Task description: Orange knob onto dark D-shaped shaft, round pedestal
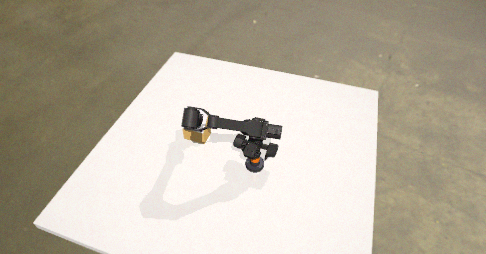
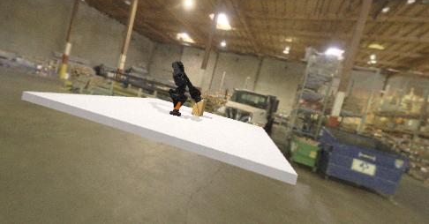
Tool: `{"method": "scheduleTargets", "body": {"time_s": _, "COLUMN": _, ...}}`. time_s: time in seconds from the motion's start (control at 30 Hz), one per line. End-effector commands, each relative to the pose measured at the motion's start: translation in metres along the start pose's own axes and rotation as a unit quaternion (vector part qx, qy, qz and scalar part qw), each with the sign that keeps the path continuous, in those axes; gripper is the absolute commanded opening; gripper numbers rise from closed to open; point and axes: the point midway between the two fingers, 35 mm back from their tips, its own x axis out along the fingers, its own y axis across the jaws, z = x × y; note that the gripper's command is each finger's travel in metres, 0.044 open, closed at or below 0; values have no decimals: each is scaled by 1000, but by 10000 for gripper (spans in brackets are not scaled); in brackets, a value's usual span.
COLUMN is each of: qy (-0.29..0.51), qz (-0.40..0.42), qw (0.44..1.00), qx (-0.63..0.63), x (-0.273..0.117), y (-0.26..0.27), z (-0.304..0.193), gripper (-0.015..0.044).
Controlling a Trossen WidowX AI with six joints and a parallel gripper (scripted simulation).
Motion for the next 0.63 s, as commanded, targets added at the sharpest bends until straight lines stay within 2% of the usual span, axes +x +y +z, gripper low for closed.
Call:
{"method": "scheduleTargets", "body": {"time_s": 0.0, "qy": 0, "qz": 0, "qw": 1000, "qx": 0, "x": -2, "y": 0, "z": 0, "gripper": 440}}
{"method": "scheduleTargets", "body": {"time_s": 0.23, "qy": 2, "qz": 0, "qw": 1000, "qx": 0, "x": -93, "y": 1, "z": -1, "gripper": 440}}
{"method": "scheduleTargets", "body": {"time_s": 0.6, "qy": 2, "qz": 0, "qw": 1000, "qx": 0, "x": -95, "y": 4, "z": -2, "gripper": 440}}
